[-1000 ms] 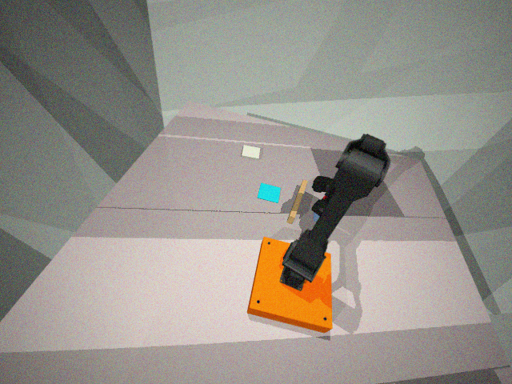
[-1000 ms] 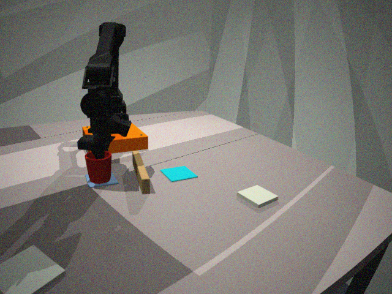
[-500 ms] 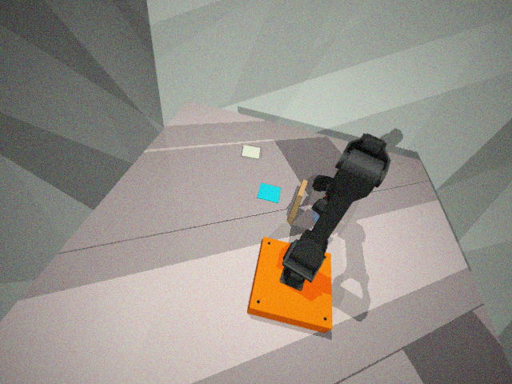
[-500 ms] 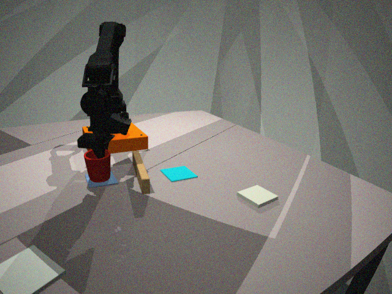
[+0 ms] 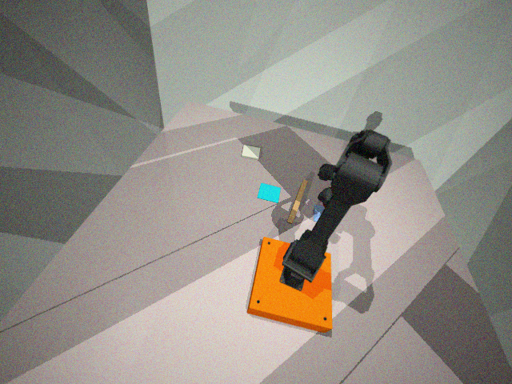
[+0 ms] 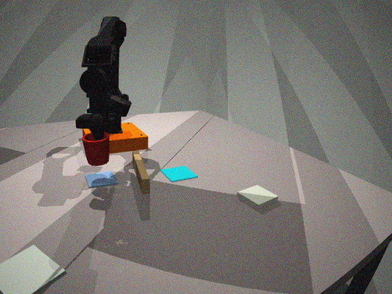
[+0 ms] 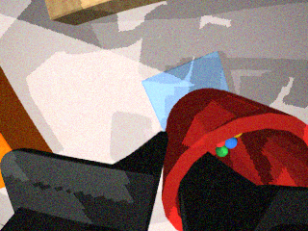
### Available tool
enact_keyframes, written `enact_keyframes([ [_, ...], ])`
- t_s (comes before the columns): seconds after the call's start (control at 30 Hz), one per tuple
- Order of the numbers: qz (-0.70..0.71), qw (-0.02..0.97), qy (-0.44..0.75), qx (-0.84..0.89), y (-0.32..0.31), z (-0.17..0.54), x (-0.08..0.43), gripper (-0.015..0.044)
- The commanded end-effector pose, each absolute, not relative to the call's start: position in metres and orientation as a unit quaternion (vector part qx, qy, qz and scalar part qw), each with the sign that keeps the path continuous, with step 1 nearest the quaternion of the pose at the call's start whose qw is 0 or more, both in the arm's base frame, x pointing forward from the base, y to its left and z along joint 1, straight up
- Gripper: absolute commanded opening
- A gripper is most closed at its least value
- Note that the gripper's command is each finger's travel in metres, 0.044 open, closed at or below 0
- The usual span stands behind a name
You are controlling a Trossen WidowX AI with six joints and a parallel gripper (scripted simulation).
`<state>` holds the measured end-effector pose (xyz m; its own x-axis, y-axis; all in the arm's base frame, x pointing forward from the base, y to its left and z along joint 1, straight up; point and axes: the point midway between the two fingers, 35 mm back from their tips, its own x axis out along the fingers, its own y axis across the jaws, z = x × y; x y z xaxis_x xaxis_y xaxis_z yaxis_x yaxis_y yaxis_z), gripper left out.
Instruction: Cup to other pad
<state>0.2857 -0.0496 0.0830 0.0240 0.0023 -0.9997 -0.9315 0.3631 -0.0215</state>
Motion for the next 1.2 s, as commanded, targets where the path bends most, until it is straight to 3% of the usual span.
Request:
enact_keyframes([
  [0.0, 0.395, 0.592, 0.575, -0.404, -0.05, 0.095, 0.286, 0.0],
  [1.17, 0.395, 0.593, 0.574, -0.403, -0.021, 0.096, 0.286, 0.0],
])
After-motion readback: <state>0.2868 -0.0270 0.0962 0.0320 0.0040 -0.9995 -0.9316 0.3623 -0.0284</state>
